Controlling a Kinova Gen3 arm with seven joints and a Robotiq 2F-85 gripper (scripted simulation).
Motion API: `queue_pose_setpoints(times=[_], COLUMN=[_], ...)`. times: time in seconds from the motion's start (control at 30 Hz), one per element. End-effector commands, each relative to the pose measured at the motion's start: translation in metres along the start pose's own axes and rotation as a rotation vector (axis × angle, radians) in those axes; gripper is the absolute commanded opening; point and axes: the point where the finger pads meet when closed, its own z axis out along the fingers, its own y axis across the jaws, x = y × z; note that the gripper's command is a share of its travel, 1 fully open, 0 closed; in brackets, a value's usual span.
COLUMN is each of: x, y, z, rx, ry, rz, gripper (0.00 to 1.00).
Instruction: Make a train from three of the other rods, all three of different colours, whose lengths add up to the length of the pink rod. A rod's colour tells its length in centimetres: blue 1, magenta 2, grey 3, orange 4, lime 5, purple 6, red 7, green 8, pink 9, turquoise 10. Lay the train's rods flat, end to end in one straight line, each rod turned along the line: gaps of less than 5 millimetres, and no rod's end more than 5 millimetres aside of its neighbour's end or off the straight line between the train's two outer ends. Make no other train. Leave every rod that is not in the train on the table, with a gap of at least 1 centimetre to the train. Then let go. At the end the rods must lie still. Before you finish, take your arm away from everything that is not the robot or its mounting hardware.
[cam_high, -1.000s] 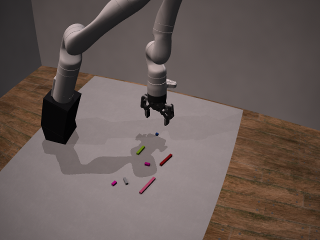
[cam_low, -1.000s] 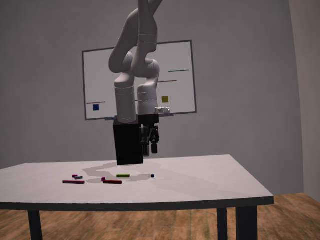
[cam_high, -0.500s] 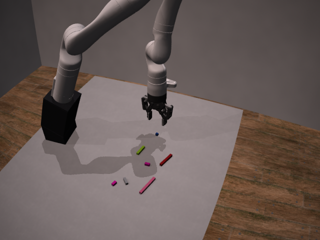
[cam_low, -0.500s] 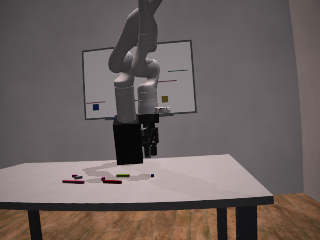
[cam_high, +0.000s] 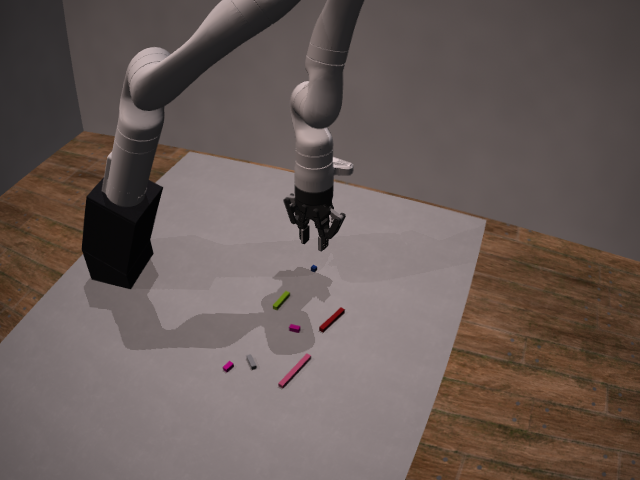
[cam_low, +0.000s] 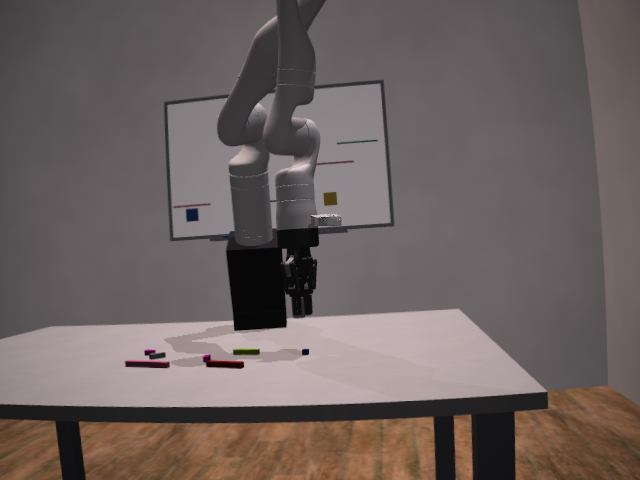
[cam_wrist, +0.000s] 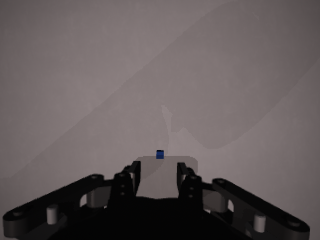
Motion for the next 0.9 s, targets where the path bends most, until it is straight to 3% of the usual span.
queue_pose_setpoints(times=[0.0,0.87], x=[0.000,0.000], y=[0.000,0.000], z=[0.000,0.013], rx=[-0.001,0.000], ry=[0.001,0.001], rz=[0.000,0.000], gripper=[0.24,0.24])
